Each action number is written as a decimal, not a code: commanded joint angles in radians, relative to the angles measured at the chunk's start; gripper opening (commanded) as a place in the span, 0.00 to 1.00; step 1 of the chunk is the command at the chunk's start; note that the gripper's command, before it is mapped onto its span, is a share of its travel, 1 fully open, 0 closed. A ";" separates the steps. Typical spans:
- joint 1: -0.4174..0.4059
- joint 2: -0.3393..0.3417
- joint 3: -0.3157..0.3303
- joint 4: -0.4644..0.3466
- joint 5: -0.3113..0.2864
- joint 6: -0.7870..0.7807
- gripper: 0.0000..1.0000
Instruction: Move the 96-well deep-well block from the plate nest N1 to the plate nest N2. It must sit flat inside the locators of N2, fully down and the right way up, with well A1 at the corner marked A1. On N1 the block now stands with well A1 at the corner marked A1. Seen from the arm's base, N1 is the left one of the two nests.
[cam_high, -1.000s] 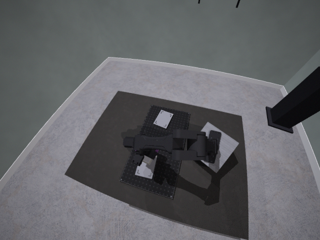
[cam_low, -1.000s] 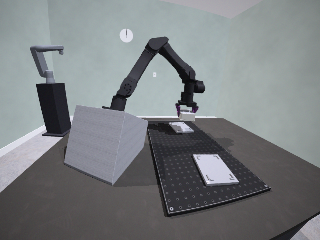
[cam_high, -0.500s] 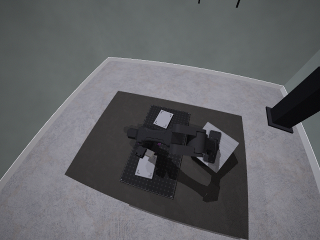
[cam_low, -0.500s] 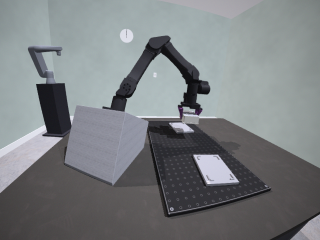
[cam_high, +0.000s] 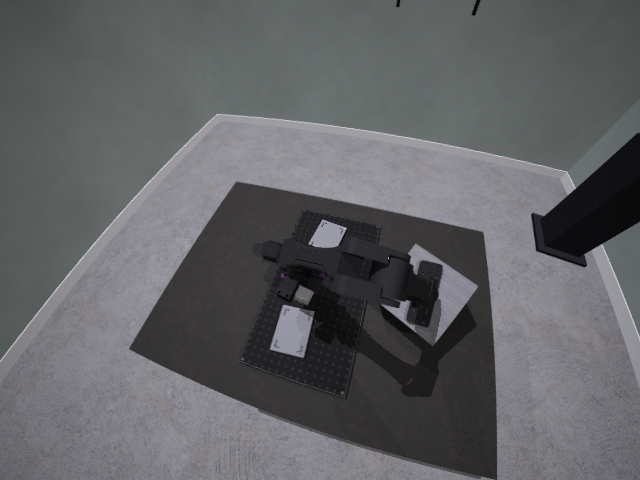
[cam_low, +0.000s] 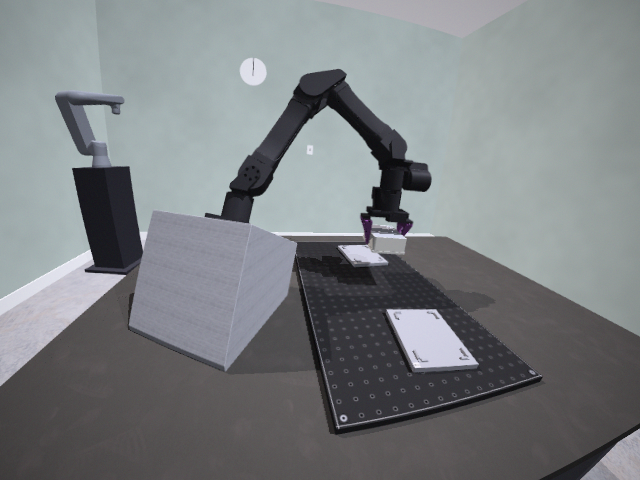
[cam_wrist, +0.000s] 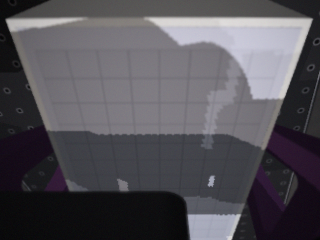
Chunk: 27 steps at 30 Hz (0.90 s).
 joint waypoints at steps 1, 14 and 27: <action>-0.035 0.000 0.002 0.002 -0.015 -0.046 0.00; -0.129 0.048 0.009 0.001 -0.030 -0.148 0.00; -0.220 0.108 0.035 -0.007 -0.040 -0.247 0.00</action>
